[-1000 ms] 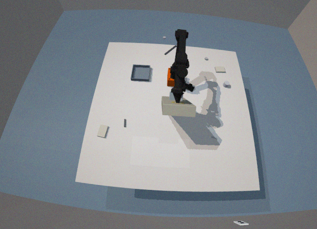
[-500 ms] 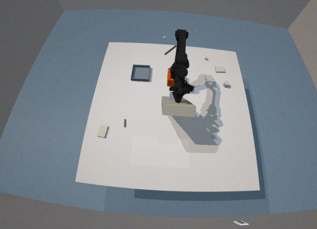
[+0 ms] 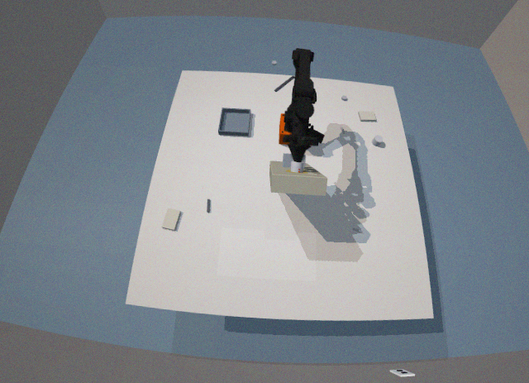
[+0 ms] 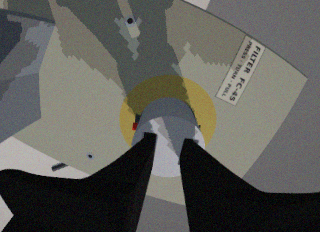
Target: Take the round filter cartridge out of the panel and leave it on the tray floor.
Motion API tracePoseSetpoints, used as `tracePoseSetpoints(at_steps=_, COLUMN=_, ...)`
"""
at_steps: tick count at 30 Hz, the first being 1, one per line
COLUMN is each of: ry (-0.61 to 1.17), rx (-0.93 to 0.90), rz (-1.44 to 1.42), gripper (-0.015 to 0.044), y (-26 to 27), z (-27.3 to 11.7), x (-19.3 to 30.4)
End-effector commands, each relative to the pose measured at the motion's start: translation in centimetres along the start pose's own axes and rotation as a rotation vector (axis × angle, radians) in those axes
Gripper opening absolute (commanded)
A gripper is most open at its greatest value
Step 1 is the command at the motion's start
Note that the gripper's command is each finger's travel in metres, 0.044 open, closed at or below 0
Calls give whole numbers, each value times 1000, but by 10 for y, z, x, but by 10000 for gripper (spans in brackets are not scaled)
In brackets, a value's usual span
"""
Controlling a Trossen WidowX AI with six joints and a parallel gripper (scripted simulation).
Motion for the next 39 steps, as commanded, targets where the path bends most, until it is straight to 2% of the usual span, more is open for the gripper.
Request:
tracePoseSetpoints(at_steps=1, ry=8, rx=10, rz=14, gripper=0, y=-2, z=-21, x=1)
tracePoseSetpoints(at_steps=5, ry=8, rx=9, rz=22, gripper=0, y=1, z=-35, x=1)
tracePoseSetpoints(at_steps=29, ry=8, rx=6, rz=22, gripper=0, y=76, z=-25, x=-3)
tracePoseSetpoints(at_steps=33, ry=11, rx=-7, rz=21, gripper=90, y=71, z=-25, x=-2)
tracePoseSetpoints(at_steps=39, ry=11, rx=-7, rz=21, gripper=90, y=71, z=-25, x=-2)
Point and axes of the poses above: the point midway between the two fingers, 35 mm back from their tips, its own z axis out along the fingers, its own y axis across the jaws, x = y × z, the point moved 2 cm from there along -z, back along the fingers, and after that the axes turned 13 degrees about z, right-handed, at the moved point
